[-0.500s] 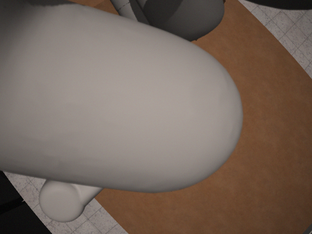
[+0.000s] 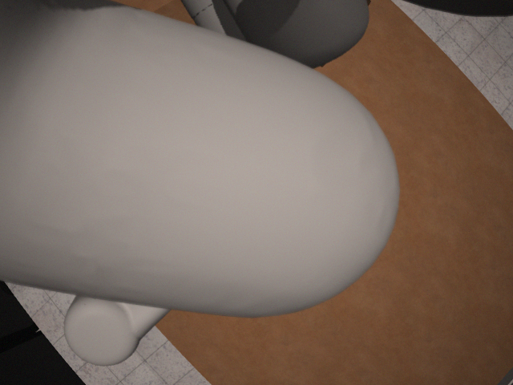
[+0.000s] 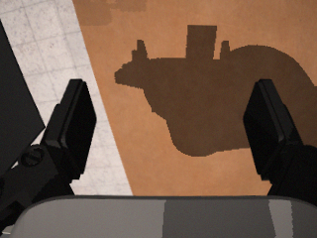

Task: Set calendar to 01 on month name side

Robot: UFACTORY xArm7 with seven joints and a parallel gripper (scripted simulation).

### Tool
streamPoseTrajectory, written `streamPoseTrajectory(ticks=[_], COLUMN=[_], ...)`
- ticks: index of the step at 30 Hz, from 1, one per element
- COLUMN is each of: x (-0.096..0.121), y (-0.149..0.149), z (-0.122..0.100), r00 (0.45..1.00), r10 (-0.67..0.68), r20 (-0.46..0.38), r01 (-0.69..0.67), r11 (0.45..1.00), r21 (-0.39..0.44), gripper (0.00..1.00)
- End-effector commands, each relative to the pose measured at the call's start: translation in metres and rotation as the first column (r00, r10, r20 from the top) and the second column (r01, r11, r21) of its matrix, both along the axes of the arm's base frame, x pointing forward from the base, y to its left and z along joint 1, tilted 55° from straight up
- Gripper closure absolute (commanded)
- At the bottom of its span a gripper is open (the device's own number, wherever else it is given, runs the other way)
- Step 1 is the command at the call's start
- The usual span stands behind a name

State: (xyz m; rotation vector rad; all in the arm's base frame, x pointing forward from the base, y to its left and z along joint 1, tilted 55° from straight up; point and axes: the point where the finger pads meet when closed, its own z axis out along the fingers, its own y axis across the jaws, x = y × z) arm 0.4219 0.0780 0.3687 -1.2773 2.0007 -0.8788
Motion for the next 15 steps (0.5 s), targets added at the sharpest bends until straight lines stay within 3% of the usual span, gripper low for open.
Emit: streamPoseTrajectory(ticks=[1,5,8,15], x=[0.000,-0.001,-0.005,-0.012], y=[0.000,-0.004,-0.027,-0.058], z=[0.001,0.002,0.003,-0.001], r00=[1.000,1.000,0.997,0.986], r10=[0.001,-0.011,-0.070,-0.157], r20=[0.003,0.009,0.034,0.049], r01=[-0.001,0.010,0.063,0.129], r11=[1.000,1.000,0.982,0.922], r21=[0.000,0.030,0.176,0.366], gripper=[0.00,0.00,0.00,0.00])
